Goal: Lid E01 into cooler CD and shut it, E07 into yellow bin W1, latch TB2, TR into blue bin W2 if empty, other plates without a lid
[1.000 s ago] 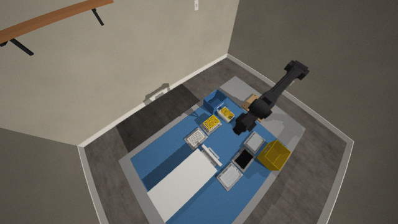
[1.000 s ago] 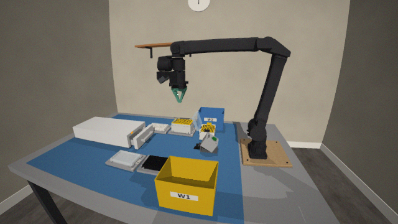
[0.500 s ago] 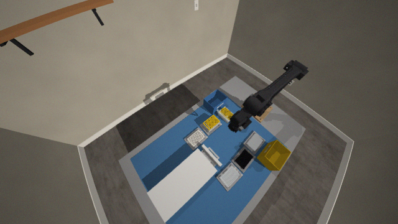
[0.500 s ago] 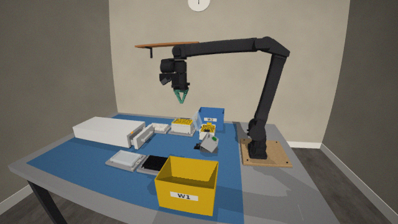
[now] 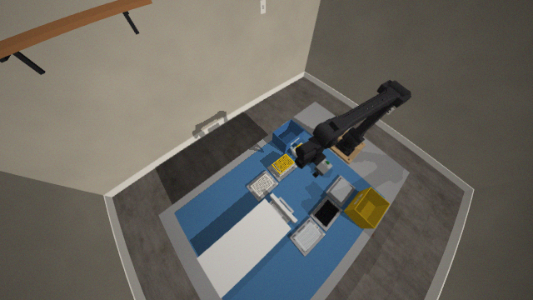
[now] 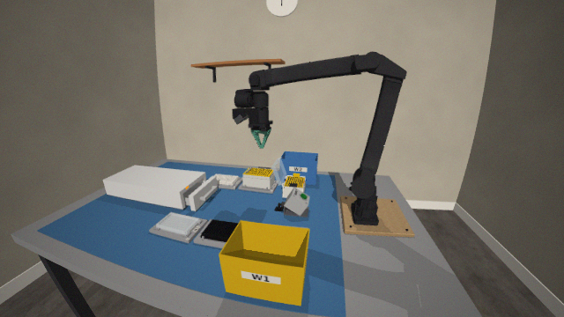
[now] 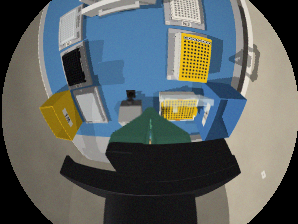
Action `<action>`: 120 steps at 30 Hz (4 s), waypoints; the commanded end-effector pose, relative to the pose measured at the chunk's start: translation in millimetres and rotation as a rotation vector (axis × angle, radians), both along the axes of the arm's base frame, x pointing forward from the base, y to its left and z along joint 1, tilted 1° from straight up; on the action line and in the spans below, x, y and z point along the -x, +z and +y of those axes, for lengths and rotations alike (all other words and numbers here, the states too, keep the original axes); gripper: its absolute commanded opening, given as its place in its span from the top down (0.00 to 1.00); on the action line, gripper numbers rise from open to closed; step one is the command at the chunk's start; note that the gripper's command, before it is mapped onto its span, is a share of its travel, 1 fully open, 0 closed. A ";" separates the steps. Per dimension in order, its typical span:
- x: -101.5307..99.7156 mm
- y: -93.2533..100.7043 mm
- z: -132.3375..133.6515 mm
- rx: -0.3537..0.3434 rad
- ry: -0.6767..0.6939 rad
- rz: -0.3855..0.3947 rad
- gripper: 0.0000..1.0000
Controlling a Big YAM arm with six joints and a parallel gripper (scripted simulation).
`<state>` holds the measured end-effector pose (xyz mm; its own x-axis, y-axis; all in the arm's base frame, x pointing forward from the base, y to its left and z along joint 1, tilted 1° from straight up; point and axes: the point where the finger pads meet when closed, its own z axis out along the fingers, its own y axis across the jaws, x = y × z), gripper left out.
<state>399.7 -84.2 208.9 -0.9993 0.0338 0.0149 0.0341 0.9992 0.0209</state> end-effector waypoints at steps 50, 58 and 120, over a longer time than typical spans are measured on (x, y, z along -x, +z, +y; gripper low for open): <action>-4.0 -45.9 -90.6 0.008 0.039 -0.020 1.00; -4.1 -57.6 -89.8 0.008 0.040 -0.020 1.00; 15.7 -91.3 -90.7 0.014 0.038 -0.031 1.00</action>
<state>378.1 -169.2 111.3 -0.9999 0.0090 0.0058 0.0091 0.9998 0.0187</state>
